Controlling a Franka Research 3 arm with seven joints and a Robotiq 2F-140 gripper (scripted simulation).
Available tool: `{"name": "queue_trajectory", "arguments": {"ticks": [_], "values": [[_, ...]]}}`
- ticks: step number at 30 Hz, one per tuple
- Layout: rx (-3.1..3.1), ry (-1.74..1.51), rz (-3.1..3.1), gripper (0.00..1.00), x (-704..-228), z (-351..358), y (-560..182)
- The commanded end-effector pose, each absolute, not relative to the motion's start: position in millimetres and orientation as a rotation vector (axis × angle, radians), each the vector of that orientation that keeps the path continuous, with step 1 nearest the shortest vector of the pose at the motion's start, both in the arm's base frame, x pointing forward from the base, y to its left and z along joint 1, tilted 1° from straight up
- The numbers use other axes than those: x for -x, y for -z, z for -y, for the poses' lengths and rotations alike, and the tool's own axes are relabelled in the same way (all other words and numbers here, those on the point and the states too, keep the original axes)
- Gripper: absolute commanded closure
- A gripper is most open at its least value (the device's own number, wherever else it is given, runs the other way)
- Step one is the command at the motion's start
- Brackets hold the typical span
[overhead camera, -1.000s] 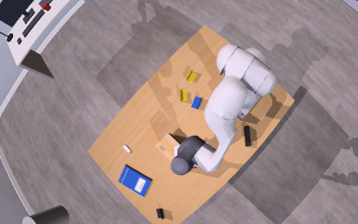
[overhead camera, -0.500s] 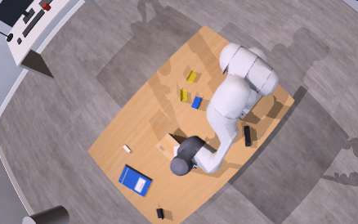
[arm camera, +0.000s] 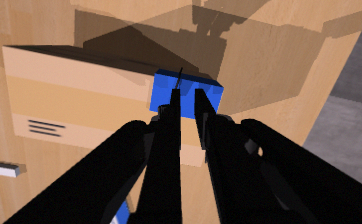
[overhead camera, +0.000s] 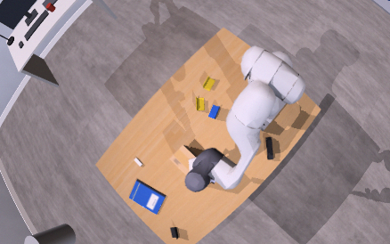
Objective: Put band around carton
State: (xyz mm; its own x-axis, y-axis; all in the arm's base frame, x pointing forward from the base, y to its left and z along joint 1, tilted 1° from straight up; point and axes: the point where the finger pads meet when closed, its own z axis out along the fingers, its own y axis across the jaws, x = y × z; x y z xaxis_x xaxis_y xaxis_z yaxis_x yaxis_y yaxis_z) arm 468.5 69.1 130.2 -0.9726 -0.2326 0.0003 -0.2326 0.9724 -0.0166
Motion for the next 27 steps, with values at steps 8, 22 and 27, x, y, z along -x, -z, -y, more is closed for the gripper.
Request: {"name": "queue_trajectory", "arguments": {"ticks": [8, 22, 27], "values": [[0.381, 0.023, -3.119, 0.82, -467.6, -69.6, -132.5], [0.375, 0.023, -3.120, 0.82, -468.7, -69.5, -132.6], [-0.010, 0.021, -3.141, 0.82, -539.1, -54.9, -130.3]]}}
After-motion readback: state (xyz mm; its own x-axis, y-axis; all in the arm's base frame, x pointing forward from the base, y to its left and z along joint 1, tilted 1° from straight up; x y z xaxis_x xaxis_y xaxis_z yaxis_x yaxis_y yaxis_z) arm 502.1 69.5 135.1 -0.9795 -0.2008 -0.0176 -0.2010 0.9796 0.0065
